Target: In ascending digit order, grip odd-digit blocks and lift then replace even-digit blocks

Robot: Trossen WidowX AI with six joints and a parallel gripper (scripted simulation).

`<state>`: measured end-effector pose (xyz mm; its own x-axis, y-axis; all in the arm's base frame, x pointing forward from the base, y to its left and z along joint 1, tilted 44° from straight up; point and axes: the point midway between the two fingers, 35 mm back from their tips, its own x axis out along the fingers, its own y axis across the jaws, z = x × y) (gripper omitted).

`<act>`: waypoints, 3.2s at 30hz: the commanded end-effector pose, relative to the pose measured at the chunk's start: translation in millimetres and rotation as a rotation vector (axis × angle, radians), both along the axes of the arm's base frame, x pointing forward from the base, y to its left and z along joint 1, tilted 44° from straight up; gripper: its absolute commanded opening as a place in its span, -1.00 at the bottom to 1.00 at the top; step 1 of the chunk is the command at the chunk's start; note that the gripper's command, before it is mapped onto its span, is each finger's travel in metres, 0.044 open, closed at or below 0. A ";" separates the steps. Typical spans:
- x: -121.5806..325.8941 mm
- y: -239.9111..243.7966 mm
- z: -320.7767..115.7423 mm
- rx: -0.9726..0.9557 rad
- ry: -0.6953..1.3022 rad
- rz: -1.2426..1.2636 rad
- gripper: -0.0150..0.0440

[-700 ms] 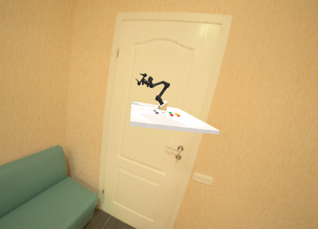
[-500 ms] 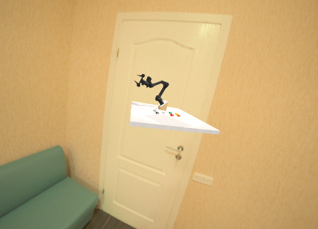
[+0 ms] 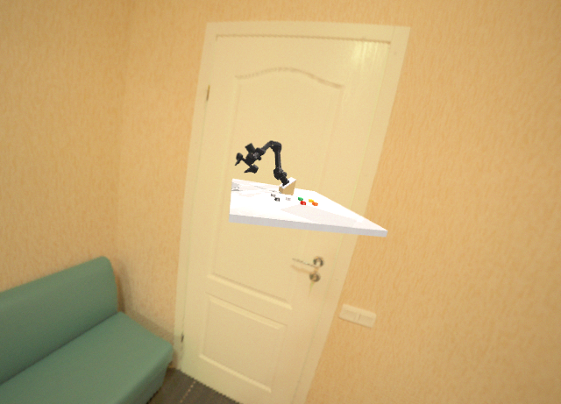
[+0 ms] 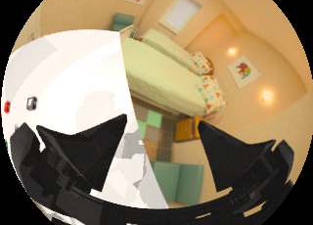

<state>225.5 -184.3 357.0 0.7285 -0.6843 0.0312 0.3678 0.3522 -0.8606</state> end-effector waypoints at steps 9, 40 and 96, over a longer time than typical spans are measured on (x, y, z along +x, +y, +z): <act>54.9 95.7 -156.4 0.691 0.444 -0.054 0.86; 5.2 178.4 -199.0 0.500 0.804 -0.367 0.86; -8.2 326.3 -336.6 0.509 0.806 -0.363 0.86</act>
<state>221.9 136.2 26.1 0.1497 -0.6683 -0.7287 -0.1199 0.7193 -0.6843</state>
